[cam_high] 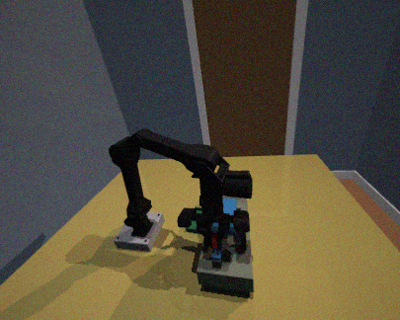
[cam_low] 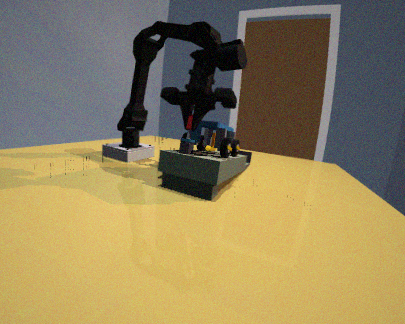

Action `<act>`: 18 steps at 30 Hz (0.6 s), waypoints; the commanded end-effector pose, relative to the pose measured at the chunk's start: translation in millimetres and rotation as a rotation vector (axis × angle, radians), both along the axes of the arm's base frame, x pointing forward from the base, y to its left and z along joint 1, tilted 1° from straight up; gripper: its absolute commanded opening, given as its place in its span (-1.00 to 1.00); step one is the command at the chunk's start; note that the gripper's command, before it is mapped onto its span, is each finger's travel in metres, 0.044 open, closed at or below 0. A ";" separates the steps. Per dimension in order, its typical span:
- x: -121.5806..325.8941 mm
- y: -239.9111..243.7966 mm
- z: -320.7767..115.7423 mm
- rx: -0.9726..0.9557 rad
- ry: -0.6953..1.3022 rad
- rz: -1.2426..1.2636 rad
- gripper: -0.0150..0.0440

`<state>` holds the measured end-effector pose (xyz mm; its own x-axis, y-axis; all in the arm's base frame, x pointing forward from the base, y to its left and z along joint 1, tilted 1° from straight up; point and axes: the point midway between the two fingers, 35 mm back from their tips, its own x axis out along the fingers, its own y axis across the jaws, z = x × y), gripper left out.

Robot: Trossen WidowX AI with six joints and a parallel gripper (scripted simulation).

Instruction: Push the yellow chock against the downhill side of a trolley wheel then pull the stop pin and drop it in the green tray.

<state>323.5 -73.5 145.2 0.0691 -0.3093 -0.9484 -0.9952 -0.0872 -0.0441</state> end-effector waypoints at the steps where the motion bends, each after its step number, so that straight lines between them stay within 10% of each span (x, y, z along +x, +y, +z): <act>1: 0.1 0.4 5.3 -0.002 -0.003 -0.001 -0.49; 18: -0.4 3.1 15.3 -0.002 -0.003 -0.001 -0.49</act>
<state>322.7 -70.2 155.7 0.0687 -0.3072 -0.9492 -0.9949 -0.0920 -0.0422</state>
